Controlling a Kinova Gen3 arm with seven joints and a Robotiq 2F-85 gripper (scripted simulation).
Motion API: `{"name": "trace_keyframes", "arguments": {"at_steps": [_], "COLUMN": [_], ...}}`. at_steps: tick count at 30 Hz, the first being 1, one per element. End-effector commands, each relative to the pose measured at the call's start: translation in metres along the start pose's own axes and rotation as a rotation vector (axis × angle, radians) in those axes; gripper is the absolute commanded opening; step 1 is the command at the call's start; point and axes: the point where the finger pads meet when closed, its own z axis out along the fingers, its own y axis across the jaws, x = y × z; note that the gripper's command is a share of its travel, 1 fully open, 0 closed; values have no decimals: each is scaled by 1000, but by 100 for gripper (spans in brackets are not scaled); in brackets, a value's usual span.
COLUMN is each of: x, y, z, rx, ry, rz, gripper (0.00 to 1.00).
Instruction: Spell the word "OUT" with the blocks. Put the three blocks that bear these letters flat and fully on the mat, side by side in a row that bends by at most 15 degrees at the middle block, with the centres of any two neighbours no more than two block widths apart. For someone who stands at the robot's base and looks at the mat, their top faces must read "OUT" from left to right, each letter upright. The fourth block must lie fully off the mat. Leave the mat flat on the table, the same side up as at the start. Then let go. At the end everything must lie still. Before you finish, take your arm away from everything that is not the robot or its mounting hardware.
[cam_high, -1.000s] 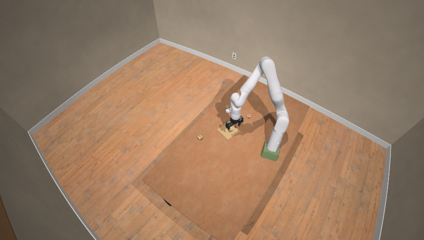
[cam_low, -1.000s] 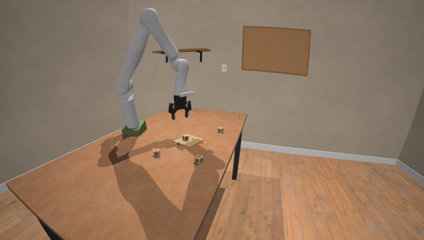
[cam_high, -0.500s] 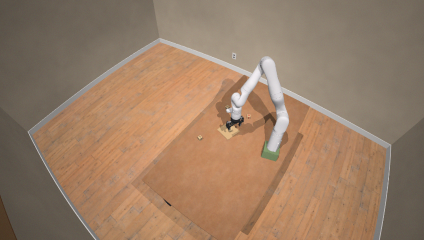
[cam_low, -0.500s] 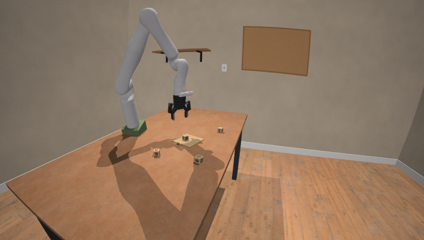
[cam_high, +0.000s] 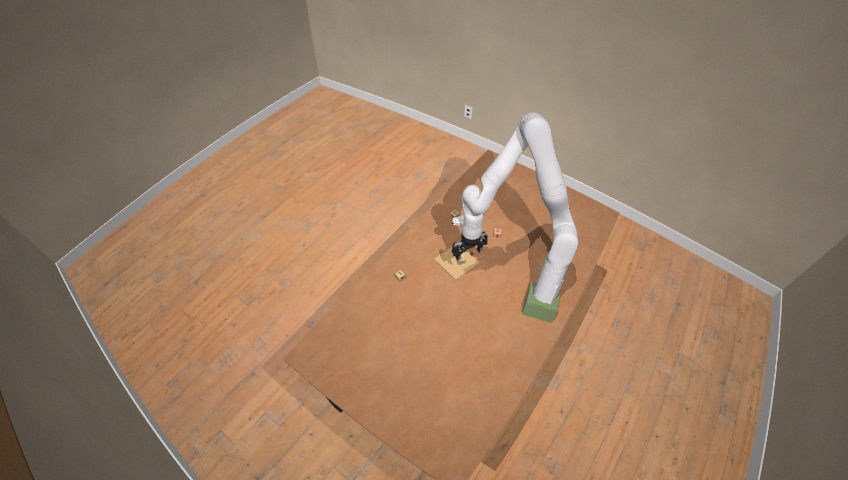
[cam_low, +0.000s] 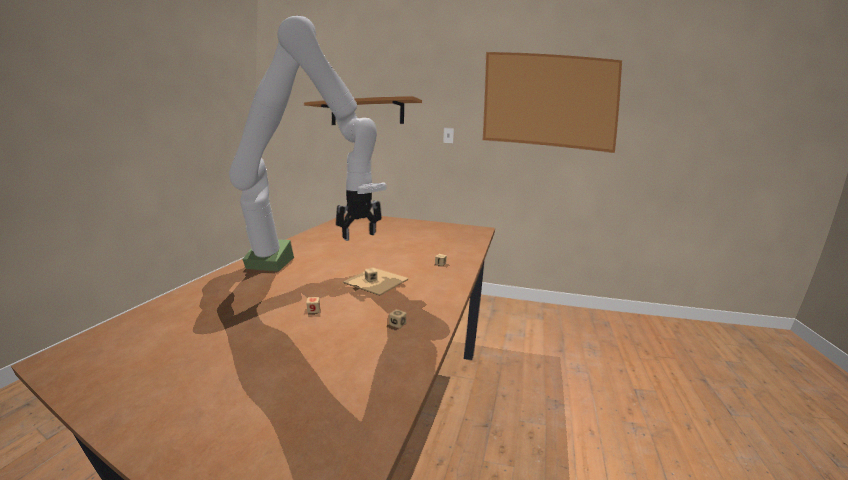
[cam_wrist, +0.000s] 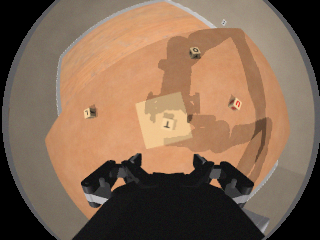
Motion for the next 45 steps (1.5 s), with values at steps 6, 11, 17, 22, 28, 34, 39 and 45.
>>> {"name": "trace_keyframes", "arguments": {"at_steps": [6,11,17,22,28,34,39,45], "x": [0,0,0,0,0,4,6,10], "y": [0,0,0,0,0,-1,-1,-1], "z": [0,0,0,0,0,0,0,0], "rx": [1,1,1,1,1,2,2,2], "ry": [1,1,1,1,1,1,1,0], "rz": [0,0,0,0,0,0,0,0], "gripper": [100,100,100,100,100,100,100,100]}}
